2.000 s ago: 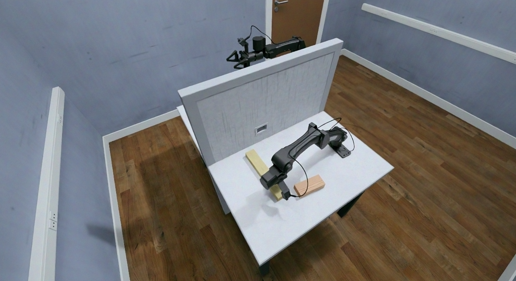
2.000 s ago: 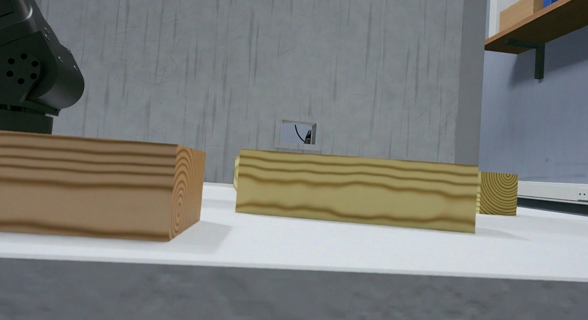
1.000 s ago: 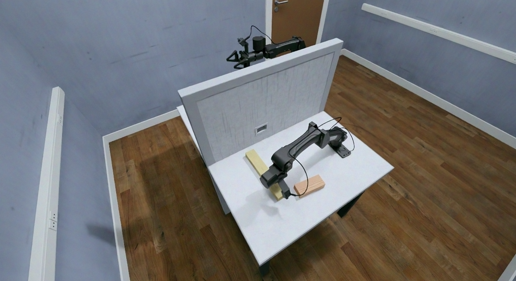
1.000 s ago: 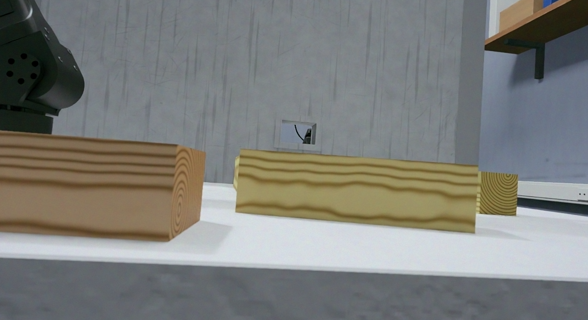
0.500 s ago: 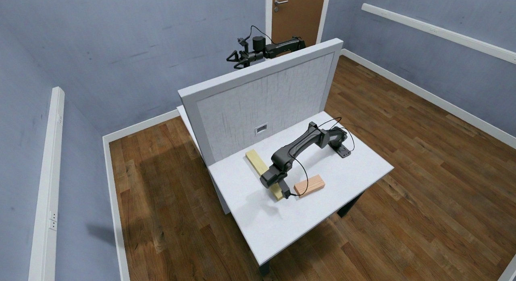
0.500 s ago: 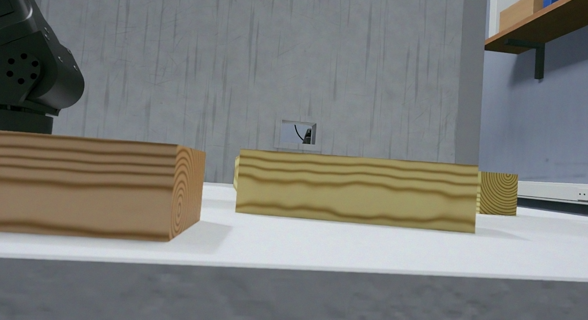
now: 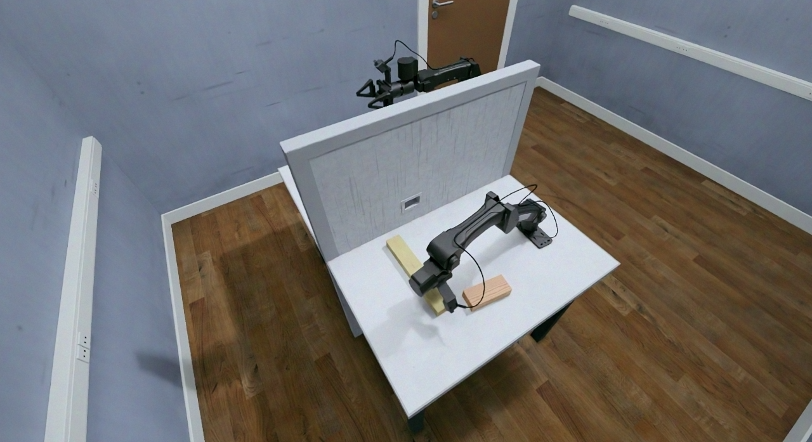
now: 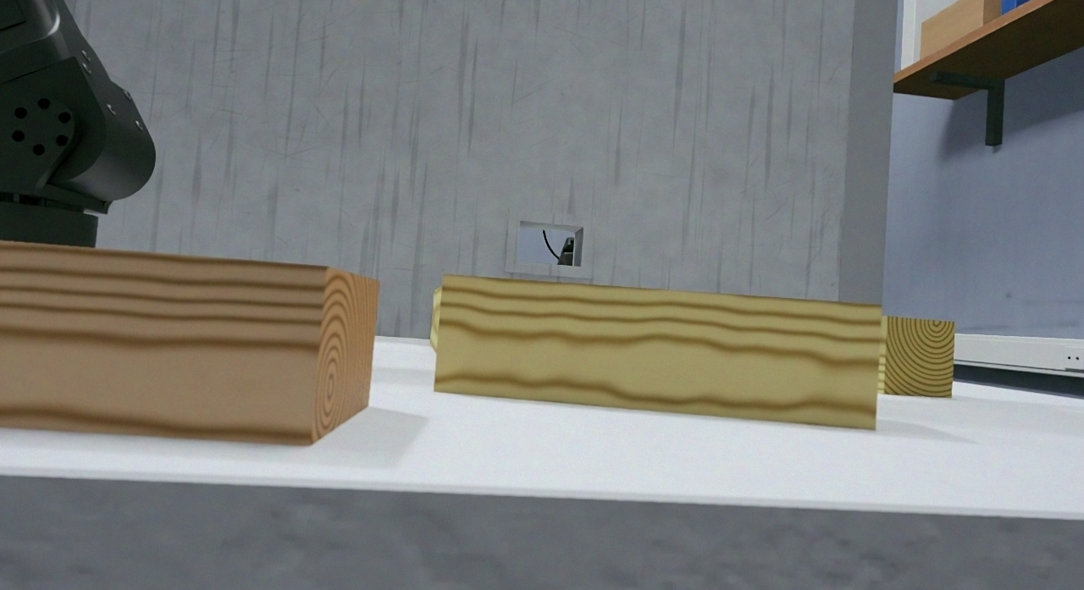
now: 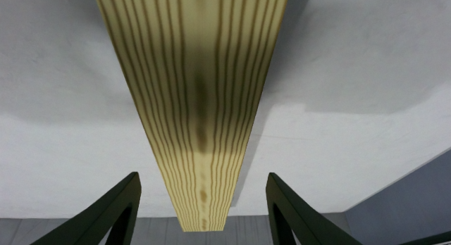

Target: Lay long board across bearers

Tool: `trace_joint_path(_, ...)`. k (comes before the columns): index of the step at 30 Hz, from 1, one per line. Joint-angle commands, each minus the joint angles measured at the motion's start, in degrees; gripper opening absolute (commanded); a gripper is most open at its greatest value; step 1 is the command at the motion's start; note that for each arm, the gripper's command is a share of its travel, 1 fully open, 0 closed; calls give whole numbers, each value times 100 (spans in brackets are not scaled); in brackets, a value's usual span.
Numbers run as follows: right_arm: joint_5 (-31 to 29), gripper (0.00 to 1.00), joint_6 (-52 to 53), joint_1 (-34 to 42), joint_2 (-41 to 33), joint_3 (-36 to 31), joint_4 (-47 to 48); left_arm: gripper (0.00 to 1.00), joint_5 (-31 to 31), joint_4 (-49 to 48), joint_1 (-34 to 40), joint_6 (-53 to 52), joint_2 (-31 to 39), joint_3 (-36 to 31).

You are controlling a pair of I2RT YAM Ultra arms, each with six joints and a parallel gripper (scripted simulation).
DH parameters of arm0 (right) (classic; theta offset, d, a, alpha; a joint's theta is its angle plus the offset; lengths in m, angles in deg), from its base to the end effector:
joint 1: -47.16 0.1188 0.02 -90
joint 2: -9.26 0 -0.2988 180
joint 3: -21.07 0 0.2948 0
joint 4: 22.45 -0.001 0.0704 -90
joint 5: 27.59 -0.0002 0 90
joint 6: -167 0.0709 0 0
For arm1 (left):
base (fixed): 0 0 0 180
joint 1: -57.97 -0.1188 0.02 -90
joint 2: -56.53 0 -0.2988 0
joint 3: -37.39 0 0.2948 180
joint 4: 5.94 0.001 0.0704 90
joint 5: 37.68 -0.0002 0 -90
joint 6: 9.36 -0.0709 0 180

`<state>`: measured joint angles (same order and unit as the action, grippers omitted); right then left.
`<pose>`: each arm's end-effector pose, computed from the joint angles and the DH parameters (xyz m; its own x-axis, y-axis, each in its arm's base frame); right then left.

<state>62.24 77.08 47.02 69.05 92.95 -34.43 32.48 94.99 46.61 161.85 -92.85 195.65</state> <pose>0.2992 0.0001 0.4388 0.0019 0.0014 -1.0000 0.0054 1.0000 0.0014 0.5568 0.0883 0.1795 0.0451 -0.9391 0.3407 -0.9984 -0.0540 -0.0165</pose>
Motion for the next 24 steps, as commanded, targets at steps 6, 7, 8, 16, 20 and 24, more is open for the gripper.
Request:
trace_joint_path(6,23,100,-1,67,-61,11,-88,72,-50,72,11,42,194,91)
trace_joint_path(7,23,100,-1,67,-61,11,-88,72,-50,71,9,42,196,94)
trace_joint_path(8,23,100,-1,67,-61,11,-88,72,-50,70,7,42,197,97)
trace_joint_path(16,23,100,-1,67,-61,11,-88,72,-51,64,-11,43,214,118)
trace_joint_path(20,23,100,-1,67,-61,11,-88,72,-51,62,-16,44,218,123)
trace_joint_path(24,23,100,-1,67,-61,11,-88,72,-51,58,-25,45,227,132)
